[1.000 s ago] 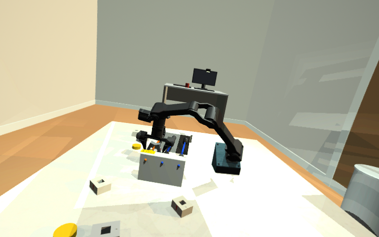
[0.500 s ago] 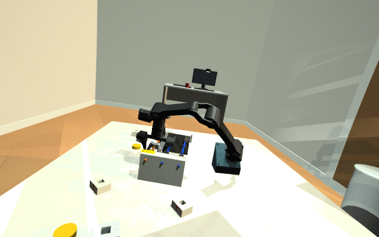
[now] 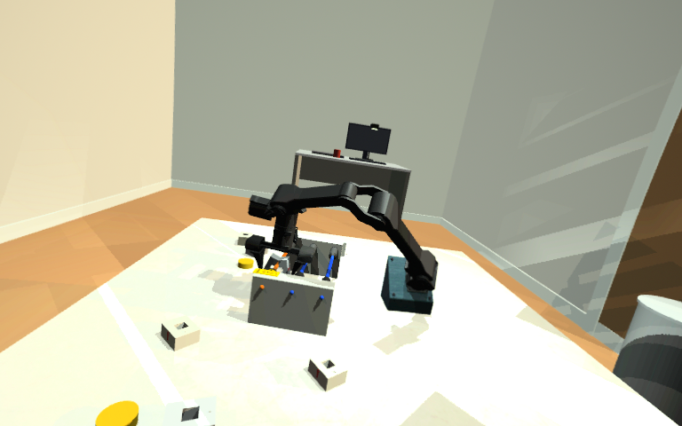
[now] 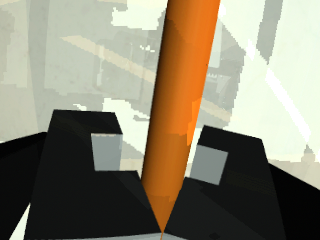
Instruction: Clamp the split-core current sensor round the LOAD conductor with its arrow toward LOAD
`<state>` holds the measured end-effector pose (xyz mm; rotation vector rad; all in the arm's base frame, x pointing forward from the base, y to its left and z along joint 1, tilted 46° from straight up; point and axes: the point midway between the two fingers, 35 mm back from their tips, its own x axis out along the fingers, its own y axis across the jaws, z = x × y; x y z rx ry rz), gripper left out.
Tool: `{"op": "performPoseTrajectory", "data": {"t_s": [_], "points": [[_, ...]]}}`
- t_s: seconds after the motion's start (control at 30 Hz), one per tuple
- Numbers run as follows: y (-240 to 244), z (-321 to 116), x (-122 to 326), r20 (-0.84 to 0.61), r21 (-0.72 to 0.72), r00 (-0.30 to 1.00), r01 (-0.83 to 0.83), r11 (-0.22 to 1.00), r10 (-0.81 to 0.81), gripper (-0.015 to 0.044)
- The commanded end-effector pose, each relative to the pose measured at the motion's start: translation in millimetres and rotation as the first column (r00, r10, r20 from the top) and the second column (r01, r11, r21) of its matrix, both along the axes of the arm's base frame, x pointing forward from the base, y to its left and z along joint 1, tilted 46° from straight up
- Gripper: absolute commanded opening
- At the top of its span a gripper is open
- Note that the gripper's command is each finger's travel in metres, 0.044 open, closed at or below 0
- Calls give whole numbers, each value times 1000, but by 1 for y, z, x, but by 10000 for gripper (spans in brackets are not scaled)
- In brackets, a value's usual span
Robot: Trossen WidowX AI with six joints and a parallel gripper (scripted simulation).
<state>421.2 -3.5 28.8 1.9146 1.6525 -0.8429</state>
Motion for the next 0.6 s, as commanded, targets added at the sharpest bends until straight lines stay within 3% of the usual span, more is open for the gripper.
{"op": "performPoseTrajectory", "data": {"t_s": [0.0,0.57], "points": [[-1,0,0,0,0,1000,1,1000,-1,0],[-7,6,1,64,-12,995,72,997,-72,0]]}}
